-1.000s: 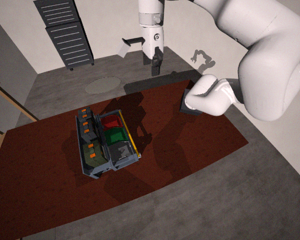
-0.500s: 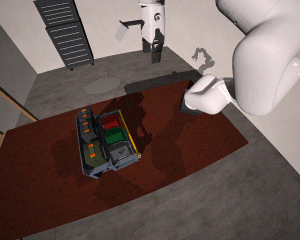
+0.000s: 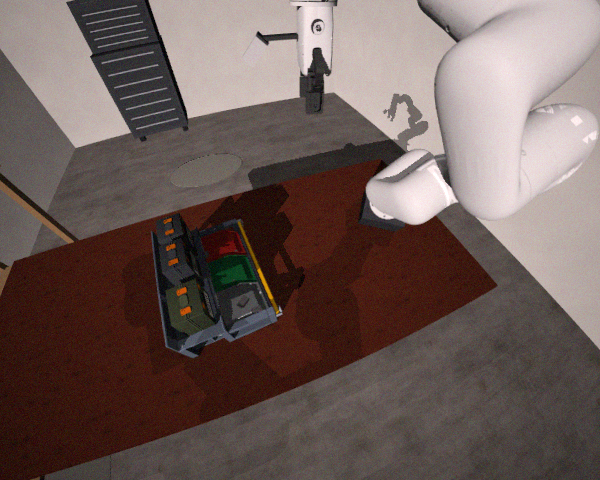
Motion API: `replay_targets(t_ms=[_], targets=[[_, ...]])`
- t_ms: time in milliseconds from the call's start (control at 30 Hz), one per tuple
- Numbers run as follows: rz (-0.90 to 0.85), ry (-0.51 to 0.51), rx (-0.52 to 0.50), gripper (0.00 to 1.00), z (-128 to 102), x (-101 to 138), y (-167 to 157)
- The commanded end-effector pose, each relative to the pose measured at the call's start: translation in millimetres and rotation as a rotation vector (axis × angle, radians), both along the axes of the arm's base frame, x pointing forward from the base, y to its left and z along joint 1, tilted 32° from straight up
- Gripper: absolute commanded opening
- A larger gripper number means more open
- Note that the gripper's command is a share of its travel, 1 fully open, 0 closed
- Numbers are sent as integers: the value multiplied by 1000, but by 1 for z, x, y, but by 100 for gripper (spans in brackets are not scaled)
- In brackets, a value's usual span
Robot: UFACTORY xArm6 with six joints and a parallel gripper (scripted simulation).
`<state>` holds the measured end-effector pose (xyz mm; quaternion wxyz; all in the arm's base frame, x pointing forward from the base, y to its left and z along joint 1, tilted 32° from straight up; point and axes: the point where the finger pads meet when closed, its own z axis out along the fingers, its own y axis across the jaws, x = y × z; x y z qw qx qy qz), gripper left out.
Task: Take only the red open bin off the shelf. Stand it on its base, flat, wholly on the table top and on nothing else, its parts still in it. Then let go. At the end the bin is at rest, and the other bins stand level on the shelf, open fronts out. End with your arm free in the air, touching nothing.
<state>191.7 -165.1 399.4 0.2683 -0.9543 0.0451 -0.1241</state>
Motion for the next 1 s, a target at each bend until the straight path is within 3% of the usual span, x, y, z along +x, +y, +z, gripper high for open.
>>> replay_targets(t_ms=[0, 167, 567, 733, 967], targets=[[-4, 1, 0, 100, 0, 0, -1], [-210, 107, 110, 100, -25, -23, -37], [-210, 107, 110, 100, -25, -23, -37], [-417, 214, 219, 100, -51, -46, -72], [-417, 214, 219, 100, -51, -46, -72]])
